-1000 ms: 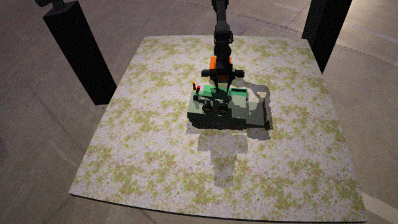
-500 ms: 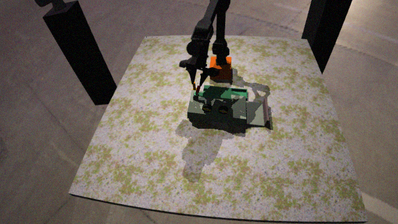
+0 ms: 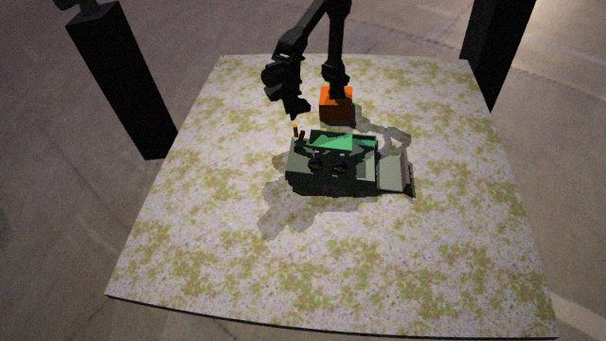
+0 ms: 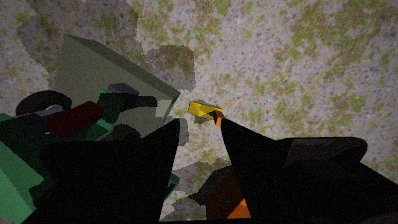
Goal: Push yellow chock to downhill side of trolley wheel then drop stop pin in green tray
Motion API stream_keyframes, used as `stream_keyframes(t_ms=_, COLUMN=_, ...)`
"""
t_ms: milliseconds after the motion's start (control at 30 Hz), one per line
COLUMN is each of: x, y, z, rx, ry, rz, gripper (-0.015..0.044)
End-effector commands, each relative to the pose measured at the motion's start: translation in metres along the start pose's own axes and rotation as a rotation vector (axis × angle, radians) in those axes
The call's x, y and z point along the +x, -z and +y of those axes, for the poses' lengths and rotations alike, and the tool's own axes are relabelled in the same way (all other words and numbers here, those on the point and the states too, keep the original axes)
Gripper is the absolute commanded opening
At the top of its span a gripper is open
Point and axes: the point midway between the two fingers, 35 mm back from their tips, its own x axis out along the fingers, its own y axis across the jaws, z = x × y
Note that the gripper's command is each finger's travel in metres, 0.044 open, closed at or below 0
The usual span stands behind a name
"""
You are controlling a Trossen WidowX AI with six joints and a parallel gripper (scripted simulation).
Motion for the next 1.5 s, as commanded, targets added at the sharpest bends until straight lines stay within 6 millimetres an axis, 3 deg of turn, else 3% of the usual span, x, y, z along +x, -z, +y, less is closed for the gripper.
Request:
stream_keyframes(t_ms=0, x=0.011, y=0.018, z=-0.027, rx=0.186, ry=0.065, rz=0.126, gripper=0.019)
stream_keyframes(t_ms=300, x=0.012, y=0.021, z=-0.032, rx=0.225, ry=0.078, rz=0.147, gripper=0.019)
stream_keyframes(t_ms=733, x=0.052, y=0.027, z=-0.034, rx=0.225, ry=0.078, rz=0.147, gripper=0.019)
stream_keyframes(t_ms=1467, x=0.081, y=0.032, z=-0.036, rx=0.225, ry=0.078, rz=0.147, gripper=0.019)
